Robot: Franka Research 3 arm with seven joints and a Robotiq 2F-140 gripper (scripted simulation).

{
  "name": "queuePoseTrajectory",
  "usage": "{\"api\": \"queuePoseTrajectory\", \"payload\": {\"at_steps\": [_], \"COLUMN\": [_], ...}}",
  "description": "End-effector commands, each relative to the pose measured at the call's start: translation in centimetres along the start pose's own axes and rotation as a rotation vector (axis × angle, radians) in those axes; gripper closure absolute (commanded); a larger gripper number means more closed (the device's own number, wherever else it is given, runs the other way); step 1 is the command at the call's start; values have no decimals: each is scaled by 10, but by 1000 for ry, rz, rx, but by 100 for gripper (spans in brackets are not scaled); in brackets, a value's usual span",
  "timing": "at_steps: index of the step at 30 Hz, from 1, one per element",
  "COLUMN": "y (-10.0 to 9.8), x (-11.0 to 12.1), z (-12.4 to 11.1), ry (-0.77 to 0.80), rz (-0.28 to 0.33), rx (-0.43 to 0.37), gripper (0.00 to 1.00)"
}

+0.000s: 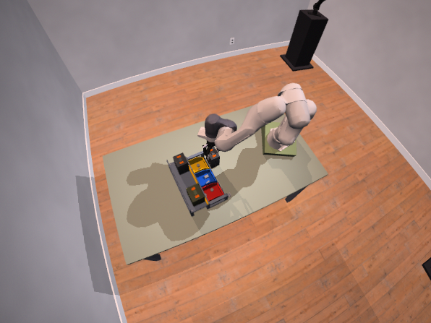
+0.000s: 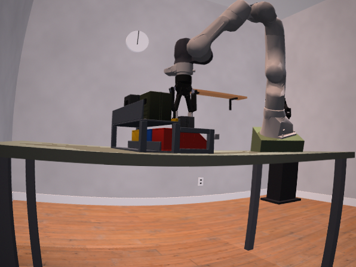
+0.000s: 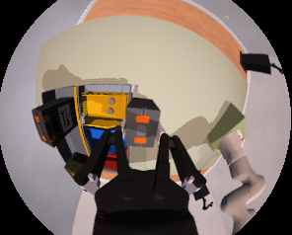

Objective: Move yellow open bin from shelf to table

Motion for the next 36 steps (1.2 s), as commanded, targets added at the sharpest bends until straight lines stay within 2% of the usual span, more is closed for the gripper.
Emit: {"api": "queuePoseTrajectory", "payload": {"at_steps": [1, 5, 6, 10, 22, 23, 36], "y": [-7, -7, -1, -7, -7, -1, -7], "x": [-5, -5, -1, -5, -5, -1, -6], "z": [3, 3, 1, 3, 3, 1, 3], "ry": [2, 2, 0, 2, 2, 1, 2], "rz": [13, 13, 3, 13, 13, 3, 13], "rx": [16, 16, 3, 16, 16, 3, 16], "gripper": [100, 100, 100, 100, 100, 100, 100]}}
Point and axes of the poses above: the point where the finger pads meet when closed, its own y axis out along the fingers, its own x axis across the jaws, z = x × y, the point moved 7 cm from there along -y, back along the fingers, and after that the axes turned 13 degrees about -y, right-handed, at the moved point
